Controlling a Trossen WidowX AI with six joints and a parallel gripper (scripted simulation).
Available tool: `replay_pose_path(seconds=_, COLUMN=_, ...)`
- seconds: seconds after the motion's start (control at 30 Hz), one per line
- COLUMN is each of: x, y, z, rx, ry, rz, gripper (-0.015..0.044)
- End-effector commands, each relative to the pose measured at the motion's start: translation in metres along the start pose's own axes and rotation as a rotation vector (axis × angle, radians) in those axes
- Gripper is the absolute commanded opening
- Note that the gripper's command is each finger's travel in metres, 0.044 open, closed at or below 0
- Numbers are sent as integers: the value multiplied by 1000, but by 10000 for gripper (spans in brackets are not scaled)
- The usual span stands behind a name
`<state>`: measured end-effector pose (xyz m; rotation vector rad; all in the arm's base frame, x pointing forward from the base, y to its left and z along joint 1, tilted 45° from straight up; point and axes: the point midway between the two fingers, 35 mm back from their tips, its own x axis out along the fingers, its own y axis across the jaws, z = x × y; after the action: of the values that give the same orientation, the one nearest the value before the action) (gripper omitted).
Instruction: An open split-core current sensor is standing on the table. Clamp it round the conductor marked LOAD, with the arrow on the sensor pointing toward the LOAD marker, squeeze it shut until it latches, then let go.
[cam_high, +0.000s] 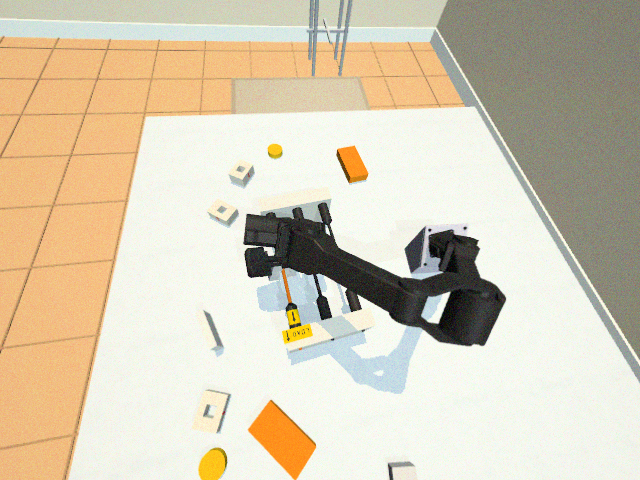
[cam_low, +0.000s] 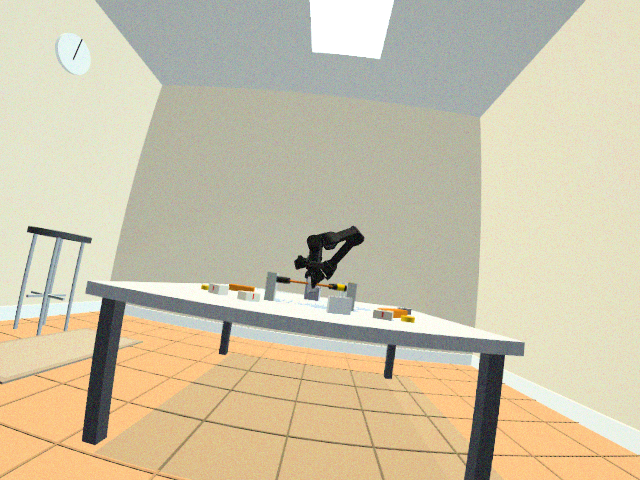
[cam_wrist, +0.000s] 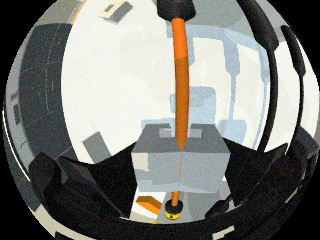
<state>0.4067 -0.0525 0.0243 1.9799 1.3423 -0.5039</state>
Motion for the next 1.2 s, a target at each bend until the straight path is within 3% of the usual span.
replay_pose_path(seconds=0.0, x=-6, y=3, z=6, rx=5, ry=-11, rz=18, gripper=0)
replay_pose_path(seconds=1.17, x=0, y=0, z=0, rx=0, ry=0, rz=0, gripper=0)
